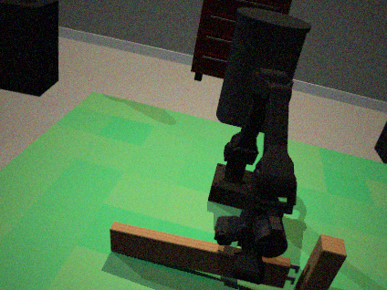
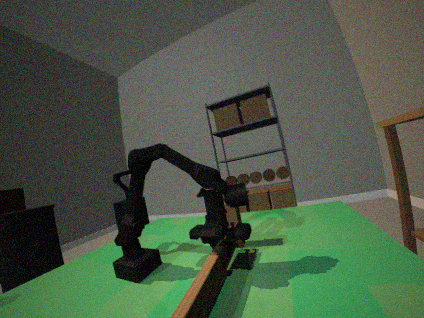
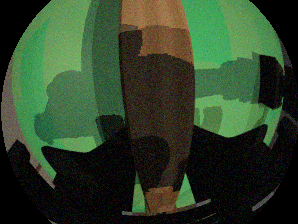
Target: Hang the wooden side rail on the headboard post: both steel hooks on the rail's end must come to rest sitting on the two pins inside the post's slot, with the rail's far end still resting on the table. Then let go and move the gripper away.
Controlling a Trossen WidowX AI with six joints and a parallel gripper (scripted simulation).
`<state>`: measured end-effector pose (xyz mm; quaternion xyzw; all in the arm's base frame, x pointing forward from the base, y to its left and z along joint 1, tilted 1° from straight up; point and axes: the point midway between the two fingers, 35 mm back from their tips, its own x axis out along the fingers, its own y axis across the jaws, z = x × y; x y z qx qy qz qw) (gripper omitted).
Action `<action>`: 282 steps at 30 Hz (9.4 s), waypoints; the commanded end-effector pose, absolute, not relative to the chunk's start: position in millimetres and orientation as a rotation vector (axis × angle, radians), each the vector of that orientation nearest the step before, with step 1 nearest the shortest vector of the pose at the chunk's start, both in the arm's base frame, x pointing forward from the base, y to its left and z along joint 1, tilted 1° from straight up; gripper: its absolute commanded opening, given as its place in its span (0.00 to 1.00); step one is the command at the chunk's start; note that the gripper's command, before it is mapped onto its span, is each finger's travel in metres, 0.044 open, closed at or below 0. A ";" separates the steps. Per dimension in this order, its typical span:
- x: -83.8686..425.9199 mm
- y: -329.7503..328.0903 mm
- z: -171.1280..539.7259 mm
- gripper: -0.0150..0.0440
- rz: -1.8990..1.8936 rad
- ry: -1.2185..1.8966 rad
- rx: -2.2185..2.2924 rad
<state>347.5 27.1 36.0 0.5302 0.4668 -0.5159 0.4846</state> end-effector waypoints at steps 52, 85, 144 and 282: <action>349.9 33.9 39.2 0.25 -1.246 1.127 1.301; 350.3 37.6 39.8 0.25 -1.245 1.127 1.301; 351.7 44.3 40.0 0.25 -1.245 1.128 1.302; 351.8 58.9 37.3 0.25 -1.245 1.129 1.303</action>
